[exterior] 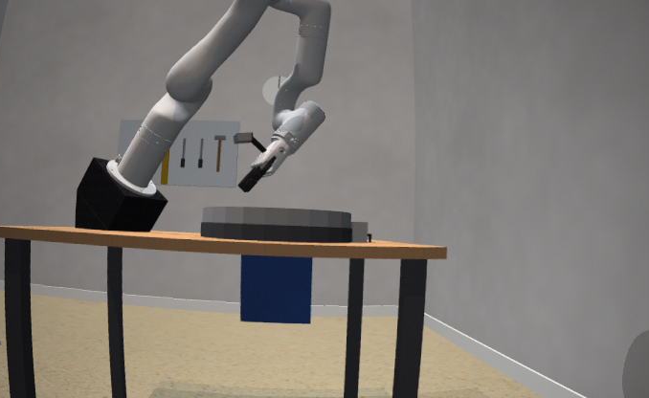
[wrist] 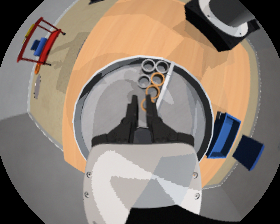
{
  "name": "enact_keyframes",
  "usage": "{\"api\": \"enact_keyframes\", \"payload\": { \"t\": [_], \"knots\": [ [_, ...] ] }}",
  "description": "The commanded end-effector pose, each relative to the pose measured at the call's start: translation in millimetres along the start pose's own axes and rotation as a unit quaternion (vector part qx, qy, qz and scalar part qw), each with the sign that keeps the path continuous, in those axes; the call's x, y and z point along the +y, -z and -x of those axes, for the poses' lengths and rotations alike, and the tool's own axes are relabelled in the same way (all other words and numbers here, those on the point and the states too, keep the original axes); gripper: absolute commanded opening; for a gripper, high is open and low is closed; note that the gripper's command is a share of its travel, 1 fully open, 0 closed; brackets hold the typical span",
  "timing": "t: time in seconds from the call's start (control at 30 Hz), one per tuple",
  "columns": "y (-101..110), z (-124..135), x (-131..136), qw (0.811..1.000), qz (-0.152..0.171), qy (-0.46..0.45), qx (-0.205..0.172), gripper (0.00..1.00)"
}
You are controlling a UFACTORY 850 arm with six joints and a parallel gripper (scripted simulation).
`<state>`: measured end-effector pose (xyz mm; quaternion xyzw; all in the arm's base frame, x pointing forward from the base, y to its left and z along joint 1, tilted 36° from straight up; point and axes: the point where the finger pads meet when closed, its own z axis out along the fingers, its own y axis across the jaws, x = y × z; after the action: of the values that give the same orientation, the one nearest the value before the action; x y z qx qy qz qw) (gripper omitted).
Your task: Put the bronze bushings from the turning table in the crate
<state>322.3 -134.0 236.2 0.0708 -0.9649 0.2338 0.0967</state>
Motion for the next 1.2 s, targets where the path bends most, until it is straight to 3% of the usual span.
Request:
{"api": "enact_keyframes", "payload": {
  "t": [0.0,0.47,0.7,0.77,0.9,1.17],
  "knots": [
    [0,0,0,1.000,0.000,0.000,0.000,0.13],
    [0,1,0,1.000,-0.005,0.005,0.000,0.13],
    [-6,10,1,0.993,-0.076,0.089,-0.002,0.13],
    [-6,10,1,0.993,-0.076,0.089,-0.002,0.13],
    [-10,16,2,0.984,-0.116,0.137,-0.001,0.13],
    [-10,17,2,0.981,-0.126,0.149,-0.002,0.13]
  ]
}}
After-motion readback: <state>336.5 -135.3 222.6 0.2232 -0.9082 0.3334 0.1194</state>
